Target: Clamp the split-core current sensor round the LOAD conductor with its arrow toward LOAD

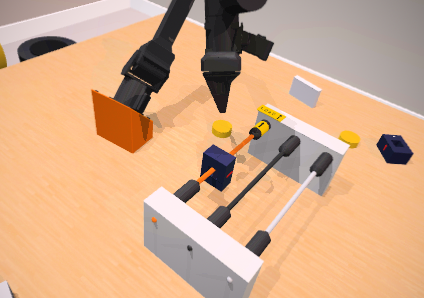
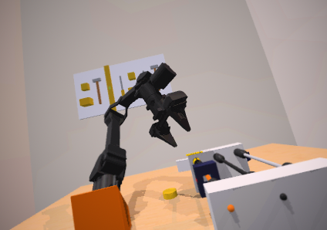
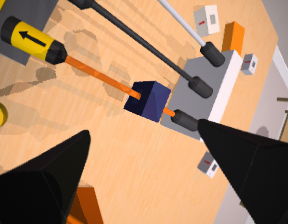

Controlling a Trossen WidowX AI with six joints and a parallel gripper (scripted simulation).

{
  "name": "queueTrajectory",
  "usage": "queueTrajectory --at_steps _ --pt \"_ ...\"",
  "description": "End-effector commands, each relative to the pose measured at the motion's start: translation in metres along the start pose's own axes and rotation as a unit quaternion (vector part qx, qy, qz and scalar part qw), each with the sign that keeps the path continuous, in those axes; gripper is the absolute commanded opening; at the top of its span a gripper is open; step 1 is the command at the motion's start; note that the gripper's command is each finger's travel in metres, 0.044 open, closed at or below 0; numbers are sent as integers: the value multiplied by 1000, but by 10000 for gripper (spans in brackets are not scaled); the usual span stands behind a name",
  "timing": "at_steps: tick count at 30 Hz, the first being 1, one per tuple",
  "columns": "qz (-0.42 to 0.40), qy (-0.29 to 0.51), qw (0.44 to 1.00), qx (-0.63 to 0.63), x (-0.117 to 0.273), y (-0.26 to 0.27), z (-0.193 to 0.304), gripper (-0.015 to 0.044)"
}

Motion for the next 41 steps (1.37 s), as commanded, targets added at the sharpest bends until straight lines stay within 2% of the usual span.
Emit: queueTrajectory --at_steps 1,11,20,21,35,40,41 --pt "80 -127 936 -318 -7 41 28 440" --pt "73 -226 838 -492 -21 55 47 440" --pt "73 -227 837 -492 -21 55 47 440" --pt "82 -199 868 -449 -16 52 42 440" --pt "82 -199 868 -449 -16 52 42 440" --pt "83 -136 926 -342 -7 43 30 440" --pt "82 -168 896 -403 -14 50 38 440"
Point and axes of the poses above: the point midway between the two fingers, 35 mm back from their tips, its own x axis back along the fingers, its own y axis across the jaws, z = x × y, the point moved 4 cm from there along x, back along the fingers, and after that the axes turned 2 degrees about -x, right-handed, at the moved point
